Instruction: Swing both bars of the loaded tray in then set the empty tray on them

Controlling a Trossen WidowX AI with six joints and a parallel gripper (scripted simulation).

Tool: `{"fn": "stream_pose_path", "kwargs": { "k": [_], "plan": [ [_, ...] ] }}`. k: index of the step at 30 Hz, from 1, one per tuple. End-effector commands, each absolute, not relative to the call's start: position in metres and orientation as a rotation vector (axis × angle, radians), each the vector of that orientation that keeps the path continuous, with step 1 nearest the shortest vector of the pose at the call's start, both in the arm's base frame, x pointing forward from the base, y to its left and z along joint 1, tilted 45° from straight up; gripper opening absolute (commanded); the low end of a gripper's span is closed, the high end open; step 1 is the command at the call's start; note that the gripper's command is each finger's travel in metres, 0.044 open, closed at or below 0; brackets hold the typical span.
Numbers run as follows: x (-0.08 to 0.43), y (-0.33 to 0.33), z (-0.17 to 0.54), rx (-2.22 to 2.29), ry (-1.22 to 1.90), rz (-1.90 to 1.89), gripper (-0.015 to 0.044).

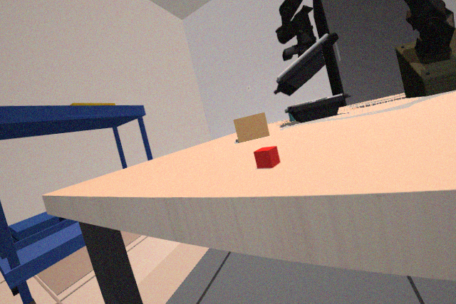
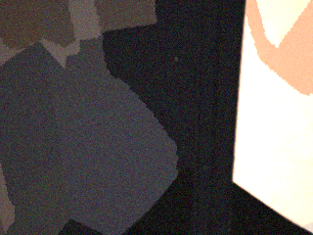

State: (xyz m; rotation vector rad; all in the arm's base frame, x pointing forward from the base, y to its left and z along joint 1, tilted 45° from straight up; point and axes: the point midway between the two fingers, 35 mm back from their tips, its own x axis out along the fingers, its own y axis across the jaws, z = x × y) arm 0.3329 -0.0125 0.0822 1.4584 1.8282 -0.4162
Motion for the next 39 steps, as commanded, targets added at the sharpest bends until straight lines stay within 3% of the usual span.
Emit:
{"fn": "stream_pose_path", "kwargs": {
  "k": [1,39],
  "plan": [
    [0.3376,-0.0314,0.0734,1.504,1.803,-0.439,0.0],
    [0.339,-0.0362,0.0683,1.518,1.805,-0.451,0.0]
  ]
}}
